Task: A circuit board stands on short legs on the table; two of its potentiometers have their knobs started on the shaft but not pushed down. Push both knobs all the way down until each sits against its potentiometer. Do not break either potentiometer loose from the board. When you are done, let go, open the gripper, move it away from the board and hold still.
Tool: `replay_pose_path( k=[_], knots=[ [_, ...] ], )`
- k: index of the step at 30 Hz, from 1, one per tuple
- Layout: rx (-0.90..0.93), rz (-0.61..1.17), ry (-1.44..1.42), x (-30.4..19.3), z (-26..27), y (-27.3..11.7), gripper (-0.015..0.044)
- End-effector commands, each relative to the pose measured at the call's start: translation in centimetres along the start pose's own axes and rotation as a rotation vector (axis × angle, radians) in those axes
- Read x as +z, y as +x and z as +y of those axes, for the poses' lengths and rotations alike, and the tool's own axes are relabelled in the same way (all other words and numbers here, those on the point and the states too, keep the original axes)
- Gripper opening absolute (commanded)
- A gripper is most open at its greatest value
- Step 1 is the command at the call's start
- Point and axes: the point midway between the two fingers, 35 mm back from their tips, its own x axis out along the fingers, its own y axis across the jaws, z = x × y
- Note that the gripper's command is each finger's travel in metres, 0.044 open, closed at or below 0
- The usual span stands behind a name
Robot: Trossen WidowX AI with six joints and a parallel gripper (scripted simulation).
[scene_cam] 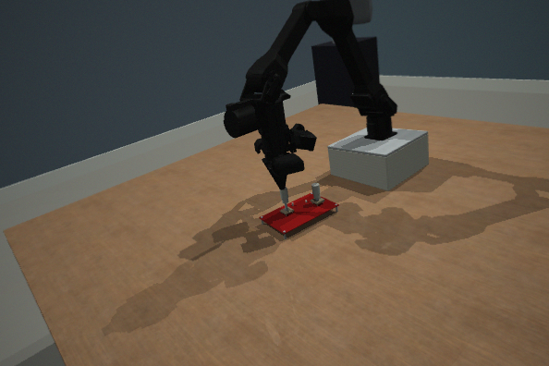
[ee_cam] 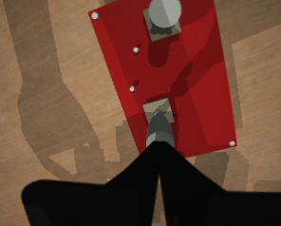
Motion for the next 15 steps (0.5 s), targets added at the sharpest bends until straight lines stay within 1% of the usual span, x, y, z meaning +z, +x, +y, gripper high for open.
replay_pose_path(
  k=[1,15],
  knots=[
    [-0.002,-0.009,-0.005,0.12,-0.05,0.72,0.0],
    [-0.002,-0.009,-0.005,0.13,-0.05,1.25,0.0]
  ],
)
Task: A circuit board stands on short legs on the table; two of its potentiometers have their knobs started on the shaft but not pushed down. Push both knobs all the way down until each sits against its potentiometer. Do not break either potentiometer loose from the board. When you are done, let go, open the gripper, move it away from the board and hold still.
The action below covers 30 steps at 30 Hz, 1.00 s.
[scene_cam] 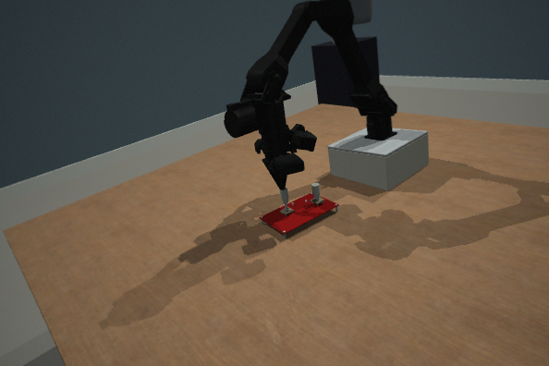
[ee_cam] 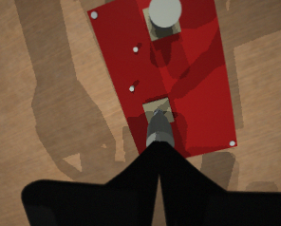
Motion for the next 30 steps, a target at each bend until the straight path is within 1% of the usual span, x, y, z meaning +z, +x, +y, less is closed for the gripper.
replay_pose_path(
  k=[1,30],
  knots=[
    [0.0,-0.01,-0.005,0.1,-0.1,1.1,0.0],
    [0.0,-0.01,-0.005,0.1,-0.1,2.1,0.0]
  ],
)
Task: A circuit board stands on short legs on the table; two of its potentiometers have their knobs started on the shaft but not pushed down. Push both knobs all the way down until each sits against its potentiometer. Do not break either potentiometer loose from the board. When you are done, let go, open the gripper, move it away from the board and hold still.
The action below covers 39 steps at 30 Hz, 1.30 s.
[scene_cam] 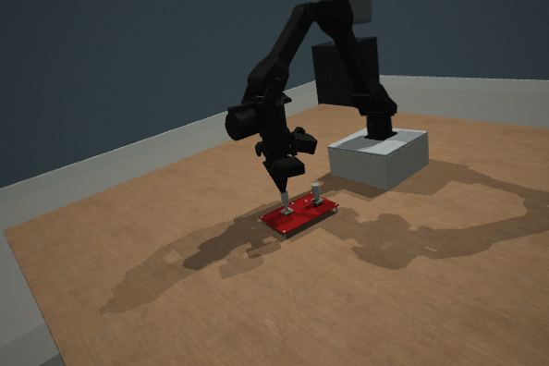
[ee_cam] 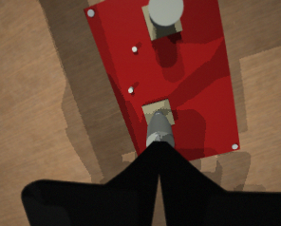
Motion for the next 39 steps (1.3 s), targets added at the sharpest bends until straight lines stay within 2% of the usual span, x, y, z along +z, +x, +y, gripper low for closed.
replay_pose_path(
  k=[1,39],
  knots=[
    [0.001,-0.014,-0.005,0.06,-0.08,1.36,0.0],
    [0.001,-0.014,-0.005,0.07,-0.07,1.93,0.0]
  ],
)
